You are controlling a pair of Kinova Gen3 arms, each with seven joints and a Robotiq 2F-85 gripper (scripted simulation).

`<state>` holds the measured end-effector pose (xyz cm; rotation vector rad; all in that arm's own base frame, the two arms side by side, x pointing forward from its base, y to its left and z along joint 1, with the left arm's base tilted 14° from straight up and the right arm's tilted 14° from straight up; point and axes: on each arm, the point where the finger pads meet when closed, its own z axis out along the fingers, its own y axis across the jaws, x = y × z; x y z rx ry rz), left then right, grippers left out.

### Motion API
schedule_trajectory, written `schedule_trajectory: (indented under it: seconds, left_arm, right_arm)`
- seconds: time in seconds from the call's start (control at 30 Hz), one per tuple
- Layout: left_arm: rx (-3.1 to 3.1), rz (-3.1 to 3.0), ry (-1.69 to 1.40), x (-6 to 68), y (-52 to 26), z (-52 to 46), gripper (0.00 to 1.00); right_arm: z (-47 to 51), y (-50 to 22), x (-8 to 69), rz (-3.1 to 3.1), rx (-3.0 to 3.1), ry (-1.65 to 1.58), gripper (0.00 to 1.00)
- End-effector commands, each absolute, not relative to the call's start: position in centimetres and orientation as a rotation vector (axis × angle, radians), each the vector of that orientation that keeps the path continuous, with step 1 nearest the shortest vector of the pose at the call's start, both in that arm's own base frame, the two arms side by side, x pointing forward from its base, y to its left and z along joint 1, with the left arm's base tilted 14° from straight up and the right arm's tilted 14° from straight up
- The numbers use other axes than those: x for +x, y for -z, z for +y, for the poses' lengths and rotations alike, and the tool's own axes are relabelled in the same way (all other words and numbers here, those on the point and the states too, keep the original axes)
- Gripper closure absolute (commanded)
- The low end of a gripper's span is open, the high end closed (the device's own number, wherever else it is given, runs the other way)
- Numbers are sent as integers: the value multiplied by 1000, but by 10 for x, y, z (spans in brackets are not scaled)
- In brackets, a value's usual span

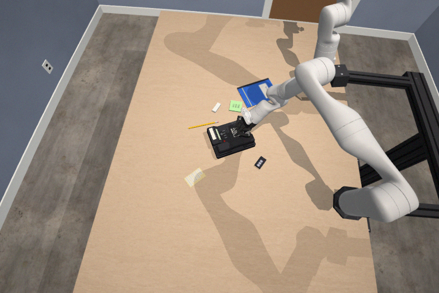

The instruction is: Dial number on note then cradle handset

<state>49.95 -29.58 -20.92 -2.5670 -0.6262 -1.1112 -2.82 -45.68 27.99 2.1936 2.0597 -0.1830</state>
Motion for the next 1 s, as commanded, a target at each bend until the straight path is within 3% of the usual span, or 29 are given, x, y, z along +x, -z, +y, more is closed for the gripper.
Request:
schedule_trajectory:
  seconds: [0.0,0.97]
  left_arm:
    - [-2568,-627,1114,500,208,-297,985]
    - [-2568,-627,1114,501,211,-296,985]
  right_arm:
    - [-457,-281,-28,2058,2193,185,2]
    - [-457,-281,-28,2058,2193,185,2]
